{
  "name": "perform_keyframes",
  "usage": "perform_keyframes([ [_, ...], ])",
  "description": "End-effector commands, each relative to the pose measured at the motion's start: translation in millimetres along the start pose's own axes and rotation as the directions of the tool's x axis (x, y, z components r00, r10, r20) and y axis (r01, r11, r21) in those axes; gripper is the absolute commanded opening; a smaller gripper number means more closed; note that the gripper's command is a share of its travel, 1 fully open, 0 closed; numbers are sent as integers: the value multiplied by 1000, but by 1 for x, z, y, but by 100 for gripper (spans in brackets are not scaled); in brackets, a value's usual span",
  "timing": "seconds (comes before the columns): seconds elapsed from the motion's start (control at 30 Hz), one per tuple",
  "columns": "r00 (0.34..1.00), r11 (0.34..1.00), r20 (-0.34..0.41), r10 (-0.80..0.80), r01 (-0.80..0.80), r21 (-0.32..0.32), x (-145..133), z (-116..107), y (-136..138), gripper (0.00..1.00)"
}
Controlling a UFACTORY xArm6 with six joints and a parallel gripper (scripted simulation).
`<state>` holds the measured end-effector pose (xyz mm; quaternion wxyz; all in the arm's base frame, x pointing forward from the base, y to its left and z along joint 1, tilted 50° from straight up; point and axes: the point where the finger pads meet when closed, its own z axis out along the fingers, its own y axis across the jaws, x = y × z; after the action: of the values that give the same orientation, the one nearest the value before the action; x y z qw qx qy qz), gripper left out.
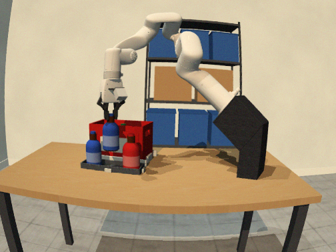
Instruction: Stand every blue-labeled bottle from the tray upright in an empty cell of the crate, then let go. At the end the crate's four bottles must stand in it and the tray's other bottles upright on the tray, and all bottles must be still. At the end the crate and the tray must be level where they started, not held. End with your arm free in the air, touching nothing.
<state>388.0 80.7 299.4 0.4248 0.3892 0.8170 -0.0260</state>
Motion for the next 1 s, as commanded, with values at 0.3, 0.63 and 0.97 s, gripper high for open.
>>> perform_keyframes([
  [0.3, 1000, 1000, 0, 1, -1, -3, -1, -1, 1, 0],
  [0.63, 1000, 1000, 0, 1, -1, -3, -1, -5, 1, 0],
  [0.97, 1000, 1000, 0, 1, -1, -3, -1, -12, 1, 0],
])
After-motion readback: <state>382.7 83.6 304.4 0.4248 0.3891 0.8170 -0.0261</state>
